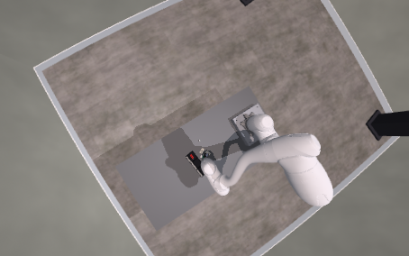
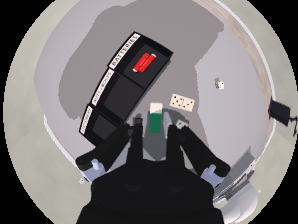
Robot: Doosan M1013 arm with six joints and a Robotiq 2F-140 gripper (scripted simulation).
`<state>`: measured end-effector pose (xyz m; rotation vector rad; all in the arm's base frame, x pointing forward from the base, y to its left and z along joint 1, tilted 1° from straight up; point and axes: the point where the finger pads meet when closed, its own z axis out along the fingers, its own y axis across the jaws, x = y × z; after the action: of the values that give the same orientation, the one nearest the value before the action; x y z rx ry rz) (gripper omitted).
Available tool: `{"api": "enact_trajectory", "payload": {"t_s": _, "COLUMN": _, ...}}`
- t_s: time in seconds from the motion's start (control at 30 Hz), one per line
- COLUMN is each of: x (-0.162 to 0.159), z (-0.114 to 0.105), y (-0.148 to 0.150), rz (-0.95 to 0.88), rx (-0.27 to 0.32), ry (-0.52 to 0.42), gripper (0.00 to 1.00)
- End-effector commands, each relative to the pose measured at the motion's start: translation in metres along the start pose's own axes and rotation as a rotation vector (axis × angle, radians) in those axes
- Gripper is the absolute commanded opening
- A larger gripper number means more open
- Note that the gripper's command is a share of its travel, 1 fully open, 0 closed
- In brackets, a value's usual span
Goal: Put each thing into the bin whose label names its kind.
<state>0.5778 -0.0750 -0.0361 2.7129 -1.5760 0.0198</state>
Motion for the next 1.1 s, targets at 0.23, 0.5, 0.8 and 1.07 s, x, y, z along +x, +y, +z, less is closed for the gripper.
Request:
{"api": "enact_trajectory", "payload": {"t_s": 0.23, "x": 0.0, "z": -0.0001, "y": 0.0, "rz": 0.0, "rx": 0.0, "ry": 0.0, "gripper": 0.11}}
{"api": "enact_trajectory", "payload": {"t_s": 0.5, "x": 0.0, "z": -0.0001, "y": 0.0, "rz": 0.0, "rx": 0.0, "ry": 0.0, "gripper": 0.11}}
{"api": "enact_trajectory", "payload": {"t_s": 0.8, "x": 0.0, "z": -0.0001, "y": 0.0, "rz": 0.0, "rx": 0.0, "ry": 0.0, "gripper": 0.11}}
{"api": "enact_trajectory", "payload": {"t_s": 1.07, "x": 0.0, "z": -0.0034, "y": 0.0, "rz": 0.0, "rx": 0.0, "ry": 0.0, "gripper": 0.11}}
